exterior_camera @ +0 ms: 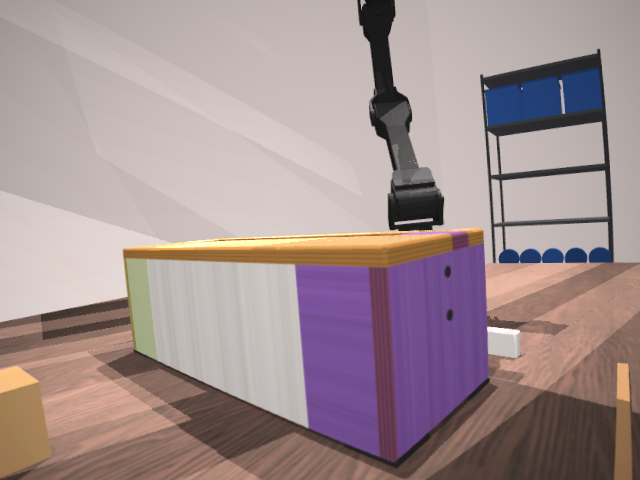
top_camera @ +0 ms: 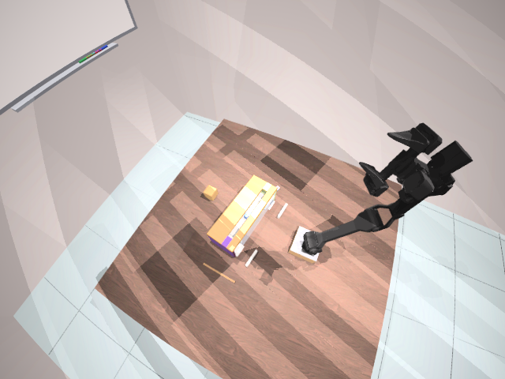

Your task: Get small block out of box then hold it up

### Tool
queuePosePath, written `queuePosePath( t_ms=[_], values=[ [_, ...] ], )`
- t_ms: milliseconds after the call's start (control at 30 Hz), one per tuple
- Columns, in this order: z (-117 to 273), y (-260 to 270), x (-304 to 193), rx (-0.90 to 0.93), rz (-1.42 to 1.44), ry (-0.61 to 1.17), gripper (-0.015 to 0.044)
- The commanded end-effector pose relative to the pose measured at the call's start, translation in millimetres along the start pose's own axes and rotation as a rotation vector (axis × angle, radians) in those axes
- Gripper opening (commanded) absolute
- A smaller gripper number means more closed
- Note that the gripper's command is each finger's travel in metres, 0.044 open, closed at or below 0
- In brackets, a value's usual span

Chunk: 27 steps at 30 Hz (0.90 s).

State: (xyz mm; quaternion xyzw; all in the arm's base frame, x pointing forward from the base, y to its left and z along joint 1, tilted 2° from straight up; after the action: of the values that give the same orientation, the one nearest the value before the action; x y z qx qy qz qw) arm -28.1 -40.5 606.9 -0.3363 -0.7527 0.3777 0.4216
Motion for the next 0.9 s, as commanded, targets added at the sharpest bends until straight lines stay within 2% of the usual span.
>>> queuePosePath(
  t_ms=[0,300,500,667,867],
  values=[
    [-2.3,1.5,0.3,0.006,-0.007,0.004,0.0400],
    [-98.8,78.2,-12.9,0.238,-0.388,0.261,0.0400],
    [-155.8,145.8,-54.5,0.337,-0.766,0.564,0.0400],
    [-180.5,192.6,-95.7,0.337,-1.042,0.819,0.0400],
    [-190.9,243.1,-152.7,0.253,-1.361,1.147,0.0400]
  ],
)
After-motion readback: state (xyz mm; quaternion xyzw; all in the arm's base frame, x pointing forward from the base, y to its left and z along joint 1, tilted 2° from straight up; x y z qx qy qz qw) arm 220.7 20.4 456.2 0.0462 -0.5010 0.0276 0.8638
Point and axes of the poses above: the point midway between the two fingers, 35 mm back from their tips, its own z axis back along the fingers, its own y axis across the jaws, x = y × z, the point moved 3 cm from there along z, back along the fingers, and after that the axes turned 12 degrees about -z, right-handed, at the moved point
